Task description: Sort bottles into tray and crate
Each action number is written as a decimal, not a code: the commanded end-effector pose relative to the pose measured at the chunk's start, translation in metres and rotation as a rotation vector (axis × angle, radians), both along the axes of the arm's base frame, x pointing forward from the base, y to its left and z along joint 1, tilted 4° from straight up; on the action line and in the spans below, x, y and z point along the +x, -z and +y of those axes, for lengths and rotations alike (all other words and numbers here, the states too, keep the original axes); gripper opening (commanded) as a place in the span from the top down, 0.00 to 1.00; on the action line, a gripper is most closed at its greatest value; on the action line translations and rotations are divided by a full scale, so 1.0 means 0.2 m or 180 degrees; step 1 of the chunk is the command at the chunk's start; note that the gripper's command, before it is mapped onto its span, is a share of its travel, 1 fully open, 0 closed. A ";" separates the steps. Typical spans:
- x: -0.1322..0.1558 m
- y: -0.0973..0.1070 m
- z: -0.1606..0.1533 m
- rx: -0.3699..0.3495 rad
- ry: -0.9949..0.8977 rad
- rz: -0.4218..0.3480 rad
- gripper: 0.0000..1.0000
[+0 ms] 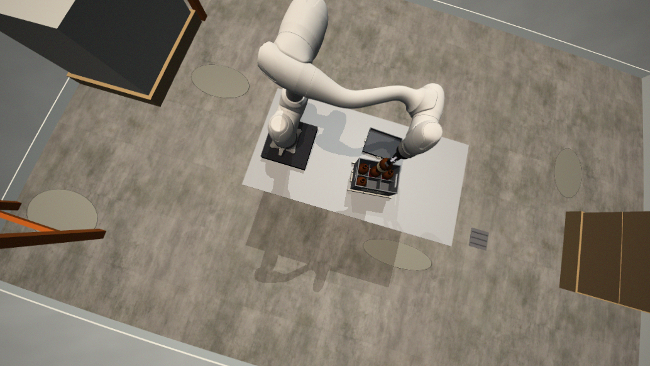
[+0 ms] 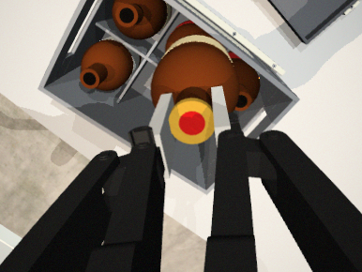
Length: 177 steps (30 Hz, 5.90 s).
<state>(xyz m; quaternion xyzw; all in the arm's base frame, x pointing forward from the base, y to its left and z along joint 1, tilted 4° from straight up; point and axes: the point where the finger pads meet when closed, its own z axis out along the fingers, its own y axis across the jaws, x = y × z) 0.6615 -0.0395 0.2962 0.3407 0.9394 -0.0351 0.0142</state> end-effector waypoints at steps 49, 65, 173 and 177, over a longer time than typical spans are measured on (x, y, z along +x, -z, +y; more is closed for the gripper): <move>-0.21 0.03 0.44 0.0000 0.0000 0.0000 1.00; -0.21 0.04 0.58 0.0000 0.0000 0.0000 1.00; -0.20 0.38 1.10 0.0000 0.0000 0.0000 1.00; -0.20 0.42 1.10 0.0000 0.0000 0.0000 1.00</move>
